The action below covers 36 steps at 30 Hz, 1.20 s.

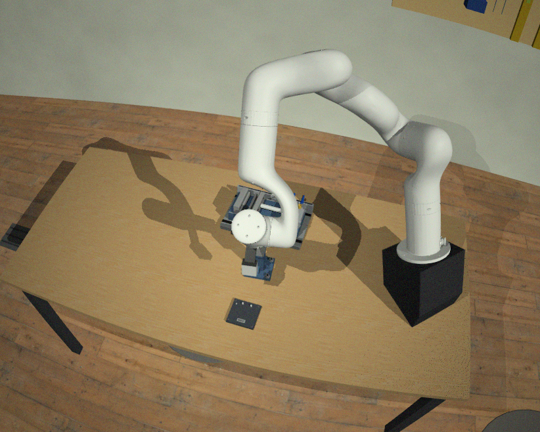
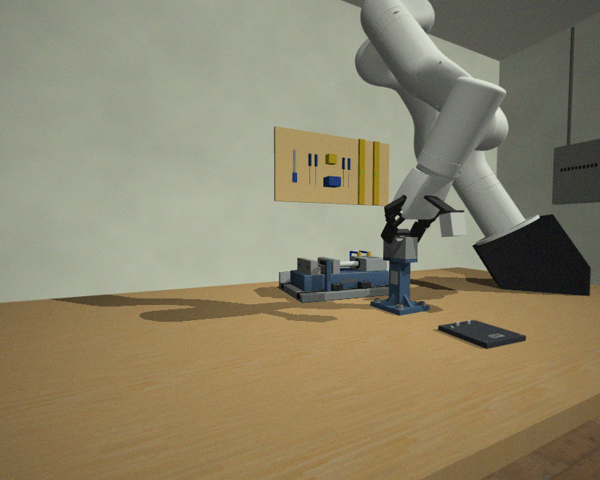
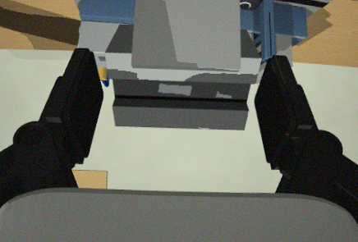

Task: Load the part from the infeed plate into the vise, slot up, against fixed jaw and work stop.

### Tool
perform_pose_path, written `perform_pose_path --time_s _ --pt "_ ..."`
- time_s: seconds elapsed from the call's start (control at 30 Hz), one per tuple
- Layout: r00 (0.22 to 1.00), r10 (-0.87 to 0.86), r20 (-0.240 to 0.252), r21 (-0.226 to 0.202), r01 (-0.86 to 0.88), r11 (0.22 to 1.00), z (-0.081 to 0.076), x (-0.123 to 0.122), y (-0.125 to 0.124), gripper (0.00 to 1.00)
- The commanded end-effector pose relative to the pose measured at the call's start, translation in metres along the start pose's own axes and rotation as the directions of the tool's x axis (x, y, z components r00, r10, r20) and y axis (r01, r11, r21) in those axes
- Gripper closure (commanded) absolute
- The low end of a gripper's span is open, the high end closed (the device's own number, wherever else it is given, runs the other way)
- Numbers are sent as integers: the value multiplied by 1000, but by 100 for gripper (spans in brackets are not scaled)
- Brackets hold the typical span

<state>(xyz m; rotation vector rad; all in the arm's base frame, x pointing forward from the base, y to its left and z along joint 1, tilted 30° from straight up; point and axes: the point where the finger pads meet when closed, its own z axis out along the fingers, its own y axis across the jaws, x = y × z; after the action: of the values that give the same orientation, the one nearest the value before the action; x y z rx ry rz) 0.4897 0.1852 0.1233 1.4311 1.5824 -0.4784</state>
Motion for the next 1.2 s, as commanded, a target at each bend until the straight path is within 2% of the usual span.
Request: perform_pose_path --time_s 0.0,0.6,1.17 --pt "998 1 55 0 -1 1000 0 1 1 11" --pt "986 1 166 0 -1 1000 0 2 1 11" --pt "980 1 199 0 -1 1000 0 2 1 11"
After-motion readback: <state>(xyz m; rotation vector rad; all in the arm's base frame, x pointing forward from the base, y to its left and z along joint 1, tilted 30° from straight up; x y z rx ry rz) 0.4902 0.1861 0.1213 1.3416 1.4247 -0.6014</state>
